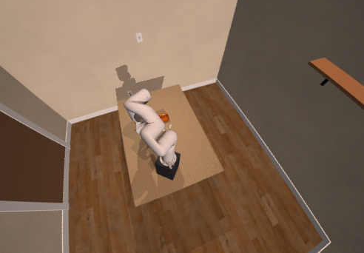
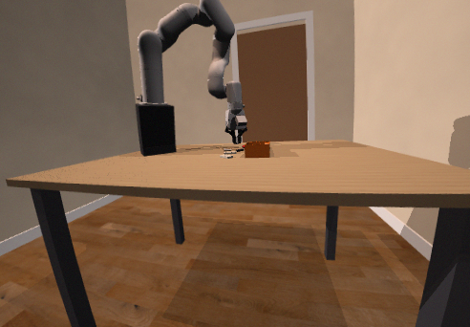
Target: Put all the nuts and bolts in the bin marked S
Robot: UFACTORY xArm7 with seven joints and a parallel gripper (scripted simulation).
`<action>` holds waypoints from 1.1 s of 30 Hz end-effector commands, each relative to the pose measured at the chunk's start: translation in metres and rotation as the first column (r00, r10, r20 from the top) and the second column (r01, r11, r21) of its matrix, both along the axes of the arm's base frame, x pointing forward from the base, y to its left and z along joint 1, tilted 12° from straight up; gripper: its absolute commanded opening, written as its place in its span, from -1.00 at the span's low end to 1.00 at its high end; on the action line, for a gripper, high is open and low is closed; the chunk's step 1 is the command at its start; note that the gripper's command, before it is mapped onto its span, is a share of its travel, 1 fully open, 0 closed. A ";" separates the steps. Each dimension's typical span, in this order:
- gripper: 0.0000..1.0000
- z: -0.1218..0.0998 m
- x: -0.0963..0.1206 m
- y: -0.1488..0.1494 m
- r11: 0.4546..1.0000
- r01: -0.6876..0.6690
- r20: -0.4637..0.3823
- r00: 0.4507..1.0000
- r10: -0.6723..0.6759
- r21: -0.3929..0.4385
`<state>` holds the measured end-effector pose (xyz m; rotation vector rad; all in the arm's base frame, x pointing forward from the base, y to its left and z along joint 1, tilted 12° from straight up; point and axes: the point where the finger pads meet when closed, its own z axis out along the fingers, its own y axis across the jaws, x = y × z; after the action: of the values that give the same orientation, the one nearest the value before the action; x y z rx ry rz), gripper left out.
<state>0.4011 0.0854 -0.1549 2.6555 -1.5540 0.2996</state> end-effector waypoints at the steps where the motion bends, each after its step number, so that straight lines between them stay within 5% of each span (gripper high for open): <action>1: -1.00 0.011 -0.001 0.002 1.000 0.000 0.001 1.000 0.000 -0.001; 10: -1.00 0.041 -0.005 0.006 1.000 0.000 0.001 1.000 0.000 0.000; 33: -1.00 0.049 0.004 0.000 1.000 0.000 0.001 1.000 0.000 -0.001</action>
<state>0.3973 0.0894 -0.1079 2.6544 -1.5525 0.2989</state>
